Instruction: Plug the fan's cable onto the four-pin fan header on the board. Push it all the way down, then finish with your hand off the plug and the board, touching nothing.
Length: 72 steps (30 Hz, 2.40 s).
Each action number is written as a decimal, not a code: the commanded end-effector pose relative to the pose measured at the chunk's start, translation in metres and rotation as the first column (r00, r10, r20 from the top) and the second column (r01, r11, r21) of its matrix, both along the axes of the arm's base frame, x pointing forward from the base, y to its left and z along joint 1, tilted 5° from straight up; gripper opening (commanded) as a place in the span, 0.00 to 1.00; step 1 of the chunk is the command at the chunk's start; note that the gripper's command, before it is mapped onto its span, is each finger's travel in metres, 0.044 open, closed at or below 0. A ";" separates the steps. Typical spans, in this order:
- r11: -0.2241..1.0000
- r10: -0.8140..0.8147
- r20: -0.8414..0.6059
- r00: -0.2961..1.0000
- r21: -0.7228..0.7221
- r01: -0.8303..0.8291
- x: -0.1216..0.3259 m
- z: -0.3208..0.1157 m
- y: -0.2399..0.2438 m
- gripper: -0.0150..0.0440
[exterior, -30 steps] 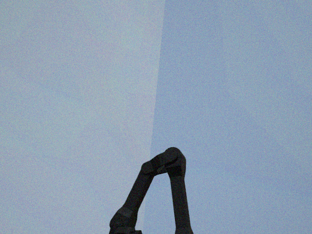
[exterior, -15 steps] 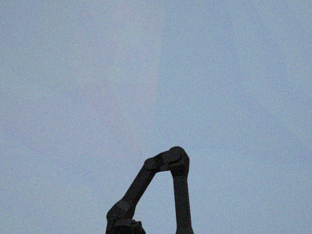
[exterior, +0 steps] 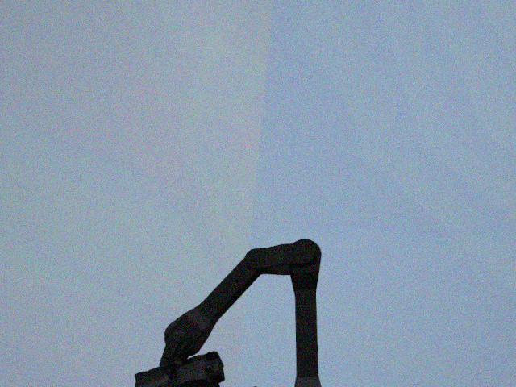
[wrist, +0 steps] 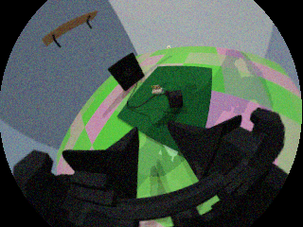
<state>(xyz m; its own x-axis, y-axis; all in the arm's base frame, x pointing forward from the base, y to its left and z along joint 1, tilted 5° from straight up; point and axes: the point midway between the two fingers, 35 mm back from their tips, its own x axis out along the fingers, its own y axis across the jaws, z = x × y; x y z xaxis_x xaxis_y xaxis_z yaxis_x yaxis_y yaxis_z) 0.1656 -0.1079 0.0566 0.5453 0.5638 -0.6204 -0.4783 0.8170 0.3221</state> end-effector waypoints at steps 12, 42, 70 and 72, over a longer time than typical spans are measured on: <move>0.989 0.022 -0.396 0.918 -0.127 -0.078 0.004 0.002 0.000 0.60; 0.829 -0.353 -0.592 0.725 -0.557 -0.051 0.027 0.038 -0.013 0.60; 0.075 -0.811 -0.498 -0.307 -0.609 0.790 0.116 0.110 0.007 1.00; 0.075 -0.811 -0.498 -0.307 -0.609 0.790 0.116 0.110 0.007 1.00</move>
<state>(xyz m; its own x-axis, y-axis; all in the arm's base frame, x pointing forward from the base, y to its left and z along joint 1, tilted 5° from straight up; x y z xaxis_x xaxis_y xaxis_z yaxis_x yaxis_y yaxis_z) 0.2569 -0.1079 0.1448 -0.0637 -0.0161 -0.9978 0.7876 0.6133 -0.0601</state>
